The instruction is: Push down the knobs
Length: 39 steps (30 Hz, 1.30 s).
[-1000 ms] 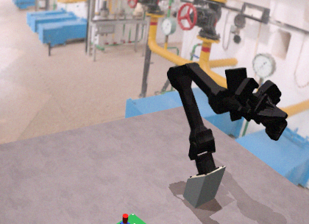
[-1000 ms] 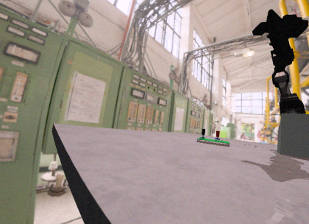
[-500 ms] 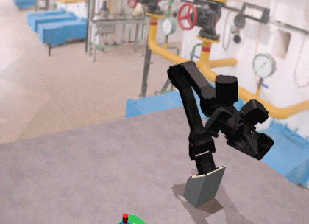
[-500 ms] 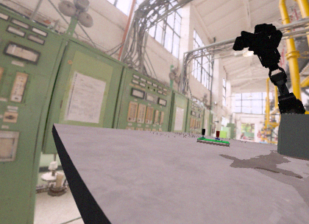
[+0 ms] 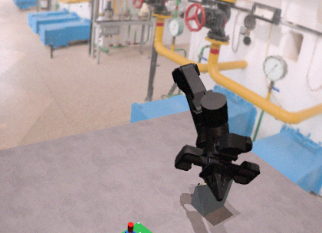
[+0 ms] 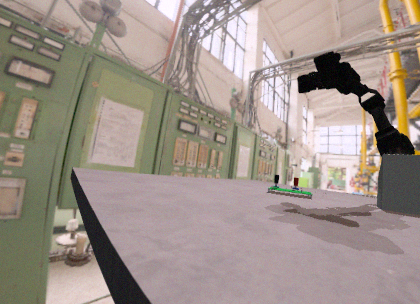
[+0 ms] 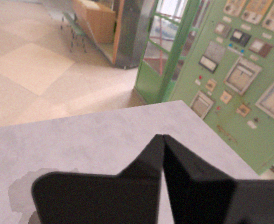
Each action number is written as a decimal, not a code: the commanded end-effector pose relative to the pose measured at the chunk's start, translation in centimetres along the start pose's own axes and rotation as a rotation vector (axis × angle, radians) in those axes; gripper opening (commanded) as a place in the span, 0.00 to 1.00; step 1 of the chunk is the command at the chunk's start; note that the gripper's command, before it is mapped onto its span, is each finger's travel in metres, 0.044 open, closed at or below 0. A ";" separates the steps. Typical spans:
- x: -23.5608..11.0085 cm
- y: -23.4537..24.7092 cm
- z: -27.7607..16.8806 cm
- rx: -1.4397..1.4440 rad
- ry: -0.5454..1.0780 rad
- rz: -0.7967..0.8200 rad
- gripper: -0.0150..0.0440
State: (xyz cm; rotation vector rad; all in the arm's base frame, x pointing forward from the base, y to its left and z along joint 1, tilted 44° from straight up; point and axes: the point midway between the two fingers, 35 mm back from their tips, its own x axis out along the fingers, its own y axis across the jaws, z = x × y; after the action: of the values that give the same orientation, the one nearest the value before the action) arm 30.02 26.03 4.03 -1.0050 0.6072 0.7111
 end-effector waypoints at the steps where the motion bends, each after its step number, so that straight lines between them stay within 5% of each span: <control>1: 1.1 -2.0 -3.2 0.078 0.144 -0.021 0.25; 19: 1.4 -8.1 -16.2 0.304 0.679 -0.058 0.25; 39: -4.7 -12.0 -28.7 0.481 1.271 -0.051 0.25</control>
State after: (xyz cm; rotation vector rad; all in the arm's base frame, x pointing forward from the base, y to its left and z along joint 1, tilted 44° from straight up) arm 33.13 -3.18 1.60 -0.9266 1.6640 -0.1631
